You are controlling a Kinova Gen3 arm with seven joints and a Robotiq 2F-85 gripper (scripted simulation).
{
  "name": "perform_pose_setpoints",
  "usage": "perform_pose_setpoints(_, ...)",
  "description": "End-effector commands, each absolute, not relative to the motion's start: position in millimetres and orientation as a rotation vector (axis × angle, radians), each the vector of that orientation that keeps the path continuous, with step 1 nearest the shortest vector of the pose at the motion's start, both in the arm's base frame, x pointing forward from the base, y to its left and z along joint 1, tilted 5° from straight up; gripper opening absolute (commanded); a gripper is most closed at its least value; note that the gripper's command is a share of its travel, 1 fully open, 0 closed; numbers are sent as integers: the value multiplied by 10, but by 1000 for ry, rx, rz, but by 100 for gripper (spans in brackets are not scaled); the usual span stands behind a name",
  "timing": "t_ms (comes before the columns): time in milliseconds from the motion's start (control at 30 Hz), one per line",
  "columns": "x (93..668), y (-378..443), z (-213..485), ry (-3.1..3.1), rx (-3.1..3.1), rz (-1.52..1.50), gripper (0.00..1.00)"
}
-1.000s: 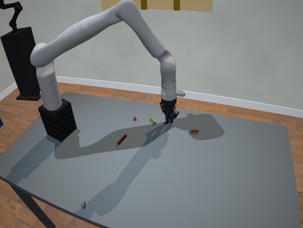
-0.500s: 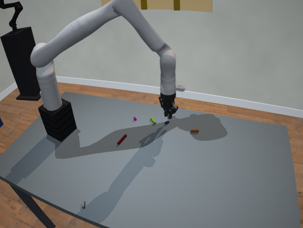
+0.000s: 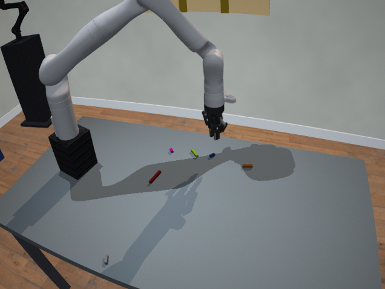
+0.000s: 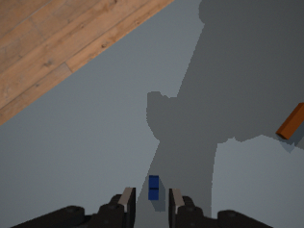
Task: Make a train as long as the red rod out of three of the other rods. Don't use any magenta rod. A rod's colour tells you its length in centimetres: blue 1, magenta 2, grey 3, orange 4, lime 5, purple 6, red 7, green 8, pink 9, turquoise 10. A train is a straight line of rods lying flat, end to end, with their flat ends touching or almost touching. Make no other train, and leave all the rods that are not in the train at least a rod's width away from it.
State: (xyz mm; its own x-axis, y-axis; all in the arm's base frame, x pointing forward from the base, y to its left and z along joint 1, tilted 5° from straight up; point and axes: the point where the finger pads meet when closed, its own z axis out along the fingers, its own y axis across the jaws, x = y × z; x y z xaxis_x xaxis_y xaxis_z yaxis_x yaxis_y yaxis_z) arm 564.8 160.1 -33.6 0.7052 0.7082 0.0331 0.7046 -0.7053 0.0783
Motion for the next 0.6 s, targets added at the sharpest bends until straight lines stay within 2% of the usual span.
perform_pose_setpoints(0, 5664, 1617, -294, 1181, 2845, 103, 24)
perform_pose_setpoints(33, 5664, 1617, -294, 1181, 2845, 103, 100)
perform_pose_setpoints(567, 5664, 1617, -294, 1181, 2845, 103, 100)
